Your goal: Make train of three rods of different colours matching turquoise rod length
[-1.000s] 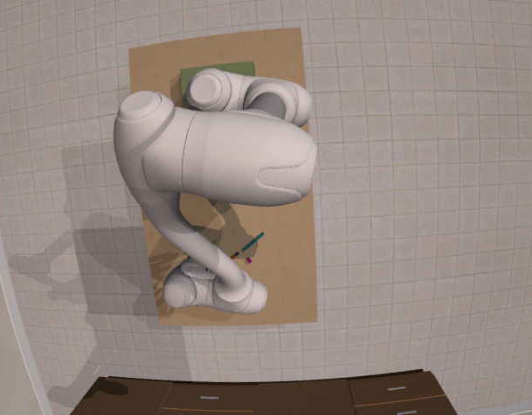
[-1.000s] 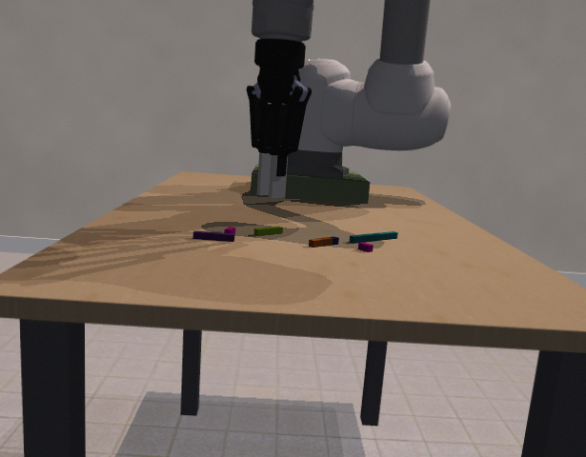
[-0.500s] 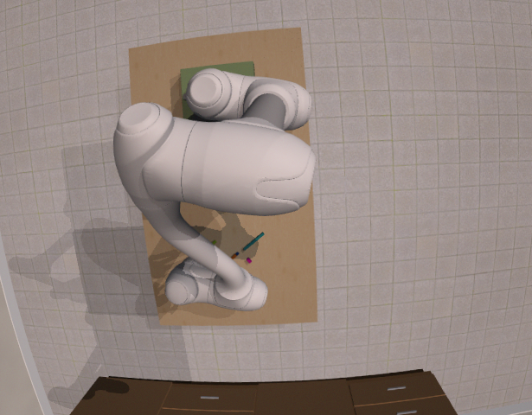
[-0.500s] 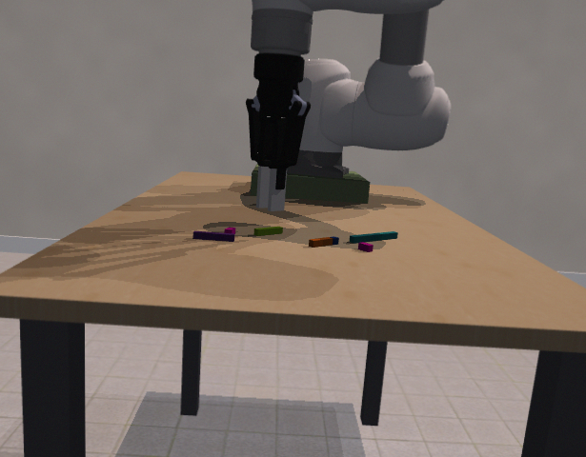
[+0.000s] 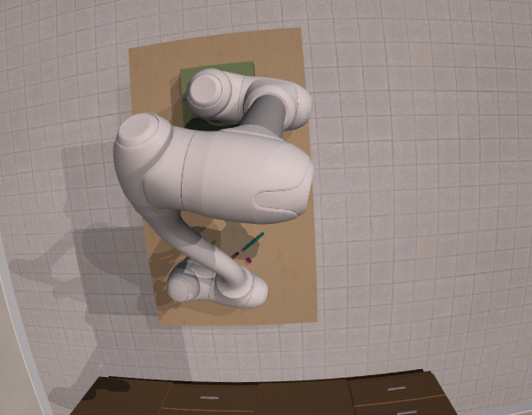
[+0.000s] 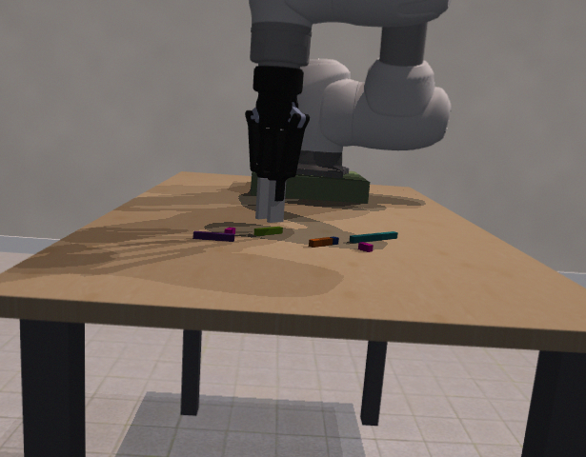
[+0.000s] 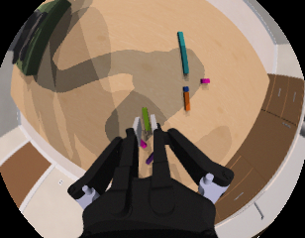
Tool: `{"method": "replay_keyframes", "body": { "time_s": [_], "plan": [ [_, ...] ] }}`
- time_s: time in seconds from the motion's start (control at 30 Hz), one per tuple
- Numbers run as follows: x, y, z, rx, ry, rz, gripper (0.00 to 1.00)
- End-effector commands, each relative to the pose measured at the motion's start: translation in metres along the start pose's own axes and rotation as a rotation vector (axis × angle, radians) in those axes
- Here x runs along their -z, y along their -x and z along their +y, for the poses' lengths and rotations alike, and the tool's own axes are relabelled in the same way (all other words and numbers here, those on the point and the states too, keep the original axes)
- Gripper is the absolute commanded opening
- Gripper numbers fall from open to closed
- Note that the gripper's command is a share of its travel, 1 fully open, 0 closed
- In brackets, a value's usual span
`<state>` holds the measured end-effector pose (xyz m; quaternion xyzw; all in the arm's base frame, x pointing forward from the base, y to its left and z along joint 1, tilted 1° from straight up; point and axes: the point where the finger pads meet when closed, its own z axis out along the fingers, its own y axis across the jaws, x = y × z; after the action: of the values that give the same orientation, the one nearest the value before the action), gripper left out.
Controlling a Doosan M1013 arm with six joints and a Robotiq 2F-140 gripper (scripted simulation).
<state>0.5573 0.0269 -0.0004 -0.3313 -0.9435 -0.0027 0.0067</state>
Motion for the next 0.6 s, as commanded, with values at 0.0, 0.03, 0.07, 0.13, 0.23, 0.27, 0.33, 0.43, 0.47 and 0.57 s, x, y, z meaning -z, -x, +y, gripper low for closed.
{"method": "replay_keyframes", "body": {
  "time_s": [0.0,0.03,0.07,0.13,0.23,0.27,0.33,0.43,0.47,0.57],
  "plan": [
    [-0.0013,0.0000,0.0001,0.000,0.000,0.000,0.15],
    [-0.0019,0.0000,0.0001,0.000,0.000,0.000,0.15],
    [-0.0025,0.0000,0.0001,0.000,0.000,0.000,0.15],
    [-0.0035,0.0000,0.0001,0.000,0.000,0.000,0.15],
    [-0.0044,0.0000,0.0001,0.000,0.000,0.000,0.15],
    [-0.0046,0.0000,0.0001,0.000,0.000,0.000,0.15],
    [-0.0047,0.0000,0.0001,0.000,0.000,0.000,0.15],
    [-0.0048,0.0000,0.0001,0.000,0.000,0.000,0.15],
    [-0.0048,0.0000,0.0001,0.000,0.000,0.000,0.15],
    [-0.0048,0.0000,0.0001,0.000,0.000,0.000,0.15]
  ]
}}
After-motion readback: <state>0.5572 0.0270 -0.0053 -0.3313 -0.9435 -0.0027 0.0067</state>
